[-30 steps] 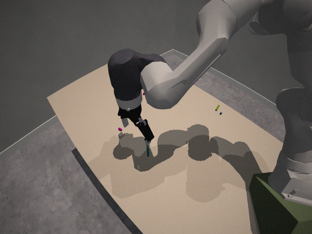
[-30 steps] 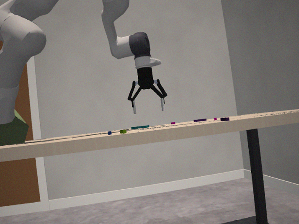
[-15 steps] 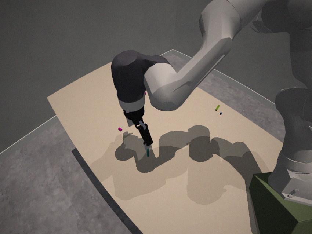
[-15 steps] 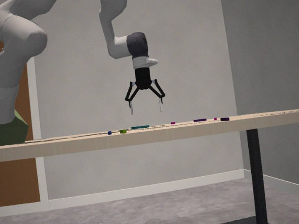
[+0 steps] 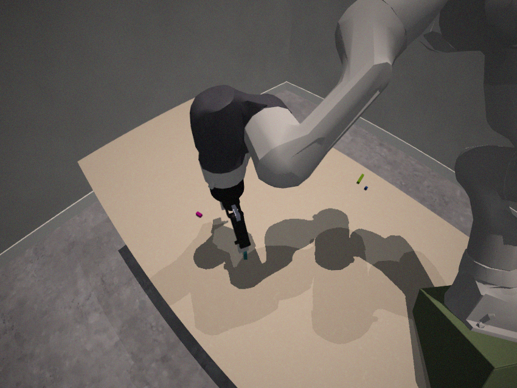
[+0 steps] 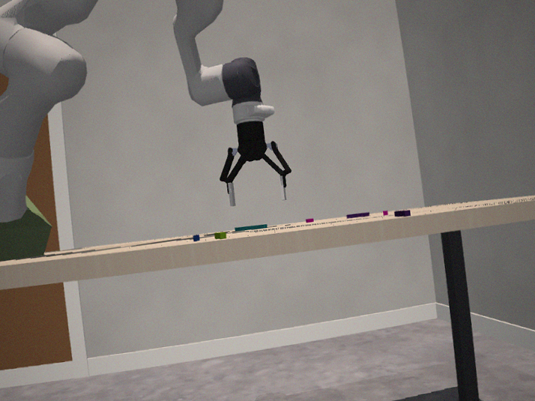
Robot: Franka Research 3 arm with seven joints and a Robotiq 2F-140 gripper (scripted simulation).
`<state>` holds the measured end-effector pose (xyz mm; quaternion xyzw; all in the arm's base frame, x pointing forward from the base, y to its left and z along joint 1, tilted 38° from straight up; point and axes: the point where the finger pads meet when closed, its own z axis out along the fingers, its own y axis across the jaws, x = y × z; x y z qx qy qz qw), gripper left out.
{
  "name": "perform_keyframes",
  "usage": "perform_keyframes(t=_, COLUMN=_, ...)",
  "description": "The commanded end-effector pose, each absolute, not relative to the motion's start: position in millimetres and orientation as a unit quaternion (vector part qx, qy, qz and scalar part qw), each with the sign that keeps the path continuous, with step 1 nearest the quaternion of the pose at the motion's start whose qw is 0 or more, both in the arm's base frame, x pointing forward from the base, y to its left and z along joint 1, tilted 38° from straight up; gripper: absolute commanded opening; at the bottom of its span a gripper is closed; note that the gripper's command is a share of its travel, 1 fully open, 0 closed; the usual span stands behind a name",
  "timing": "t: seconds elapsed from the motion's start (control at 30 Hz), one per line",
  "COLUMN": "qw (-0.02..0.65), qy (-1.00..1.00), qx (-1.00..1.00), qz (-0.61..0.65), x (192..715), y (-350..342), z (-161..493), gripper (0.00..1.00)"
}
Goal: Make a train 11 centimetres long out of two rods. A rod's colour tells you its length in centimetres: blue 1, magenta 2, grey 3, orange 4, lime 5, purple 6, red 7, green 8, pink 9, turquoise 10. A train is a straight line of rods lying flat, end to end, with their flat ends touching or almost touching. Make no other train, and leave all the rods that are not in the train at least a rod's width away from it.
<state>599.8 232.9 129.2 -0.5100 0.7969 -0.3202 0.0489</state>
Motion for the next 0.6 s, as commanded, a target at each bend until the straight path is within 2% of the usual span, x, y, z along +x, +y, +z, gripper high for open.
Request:
perform_keyframes(t=0.0, qw=0.082, qy=0.835, qx=-0.443, qz=-0.316, x=597, y=234, z=128, gripper=1.0)
perform_keyframes(t=0.57, qw=0.114, qy=0.878, qx=-0.351, qz=-0.304, x=585, y=230, z=122, gripper=1.0)
